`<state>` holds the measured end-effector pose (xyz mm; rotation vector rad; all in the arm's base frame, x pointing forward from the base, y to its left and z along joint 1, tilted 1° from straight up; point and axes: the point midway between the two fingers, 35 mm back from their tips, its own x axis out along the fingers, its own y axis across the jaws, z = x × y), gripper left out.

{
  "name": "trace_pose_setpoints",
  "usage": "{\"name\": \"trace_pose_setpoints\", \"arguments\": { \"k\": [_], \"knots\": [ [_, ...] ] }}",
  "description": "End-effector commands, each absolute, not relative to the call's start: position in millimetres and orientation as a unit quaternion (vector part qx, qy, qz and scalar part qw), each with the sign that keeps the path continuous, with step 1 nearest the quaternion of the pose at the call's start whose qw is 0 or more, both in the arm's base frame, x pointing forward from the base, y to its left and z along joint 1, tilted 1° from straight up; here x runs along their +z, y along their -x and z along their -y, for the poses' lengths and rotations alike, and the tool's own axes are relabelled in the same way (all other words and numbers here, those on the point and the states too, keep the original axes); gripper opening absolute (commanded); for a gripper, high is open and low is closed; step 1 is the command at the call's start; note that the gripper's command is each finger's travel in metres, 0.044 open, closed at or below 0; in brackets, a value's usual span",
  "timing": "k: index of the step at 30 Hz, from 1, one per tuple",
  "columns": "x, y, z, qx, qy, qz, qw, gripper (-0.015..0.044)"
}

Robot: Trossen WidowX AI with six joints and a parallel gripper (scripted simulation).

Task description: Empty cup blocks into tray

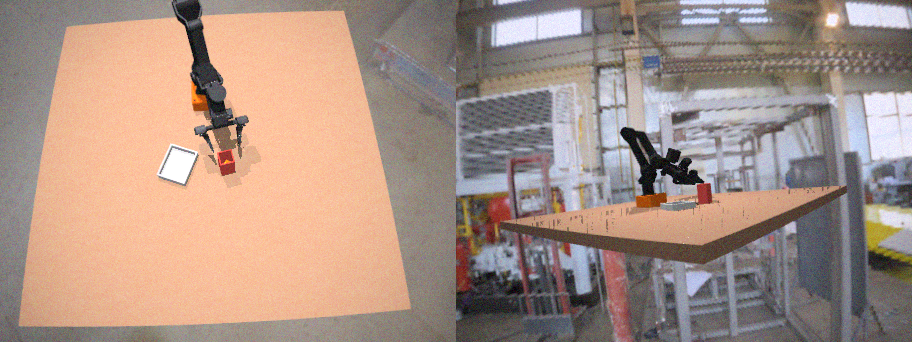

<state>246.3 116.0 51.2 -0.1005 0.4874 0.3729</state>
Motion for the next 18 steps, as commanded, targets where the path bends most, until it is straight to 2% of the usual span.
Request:
{"name": "trace_pose_setpoints", "arguments": {
  "k": [1, 18],
  "knots": [
    [38, -241, -114, 0.186, 0.054, -0.245, 0.95, 0.044],
    [26, -253, -118, 0.186, 0.052, -0.242, 0.951, 0.044]
  ]
}}
